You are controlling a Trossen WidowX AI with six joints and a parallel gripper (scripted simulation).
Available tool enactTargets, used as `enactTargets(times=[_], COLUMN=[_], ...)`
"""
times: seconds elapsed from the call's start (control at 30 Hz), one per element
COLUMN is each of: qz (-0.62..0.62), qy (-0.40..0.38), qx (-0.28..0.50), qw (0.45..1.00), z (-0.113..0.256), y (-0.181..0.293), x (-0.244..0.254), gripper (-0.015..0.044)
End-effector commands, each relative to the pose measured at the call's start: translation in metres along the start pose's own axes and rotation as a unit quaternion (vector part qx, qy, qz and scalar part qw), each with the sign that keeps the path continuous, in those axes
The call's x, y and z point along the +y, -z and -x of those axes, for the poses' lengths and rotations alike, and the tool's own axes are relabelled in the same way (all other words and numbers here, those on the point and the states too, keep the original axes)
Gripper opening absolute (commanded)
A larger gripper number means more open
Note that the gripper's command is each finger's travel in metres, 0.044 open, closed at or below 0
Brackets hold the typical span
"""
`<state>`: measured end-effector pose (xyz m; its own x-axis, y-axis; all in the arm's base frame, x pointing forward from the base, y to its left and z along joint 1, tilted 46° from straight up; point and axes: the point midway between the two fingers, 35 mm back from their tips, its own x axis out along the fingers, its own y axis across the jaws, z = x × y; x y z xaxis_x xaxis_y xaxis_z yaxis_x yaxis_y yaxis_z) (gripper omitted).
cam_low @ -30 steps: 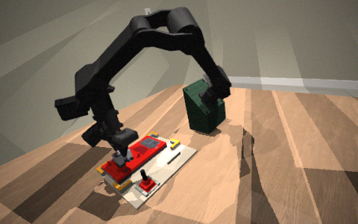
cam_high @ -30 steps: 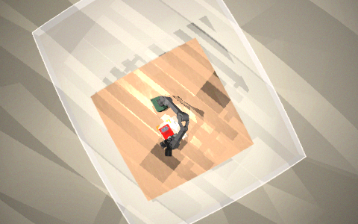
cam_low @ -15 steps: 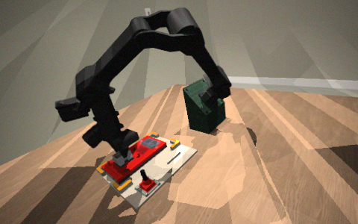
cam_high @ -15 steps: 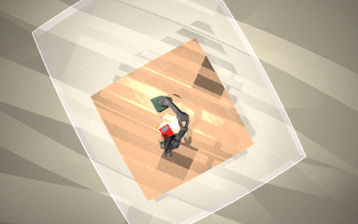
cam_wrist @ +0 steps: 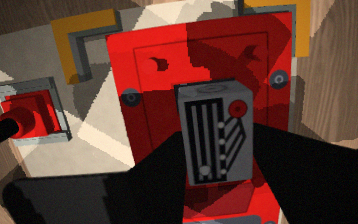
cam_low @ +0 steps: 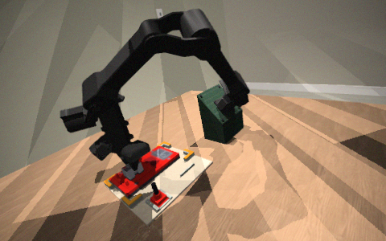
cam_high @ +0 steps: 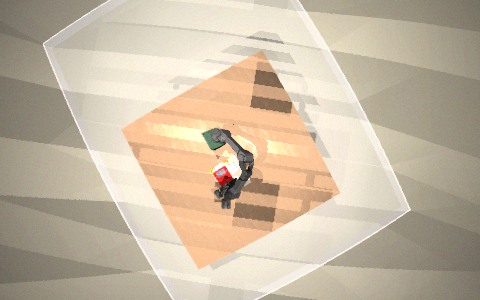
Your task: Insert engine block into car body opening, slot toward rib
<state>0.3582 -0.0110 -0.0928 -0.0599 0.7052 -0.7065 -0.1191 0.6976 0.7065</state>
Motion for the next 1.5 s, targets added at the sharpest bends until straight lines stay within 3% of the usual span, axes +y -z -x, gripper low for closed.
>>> enactTargets(times=[0.0,0.47,0.83,1.43,1.47], qz=[-0.002,-0.002,0.0,-0.002,-0.002], qy=[-0.002,-0.002,-0.001,-0.001,-0.001], qx=[-0.001,-0.001,0.0,-0.001,-0.001], qw=[1.0,1.0,1.0,1.0,1.0], z=[-0.002,-0.005,-0.003,0.011,0.011], y=[0.0,0.0,0.0,0.0,0.0], x=[0.0,0.0,0.0,0.001,0.001], gripper=[0.0158,0.0158,0.044,0.044,0.0414])
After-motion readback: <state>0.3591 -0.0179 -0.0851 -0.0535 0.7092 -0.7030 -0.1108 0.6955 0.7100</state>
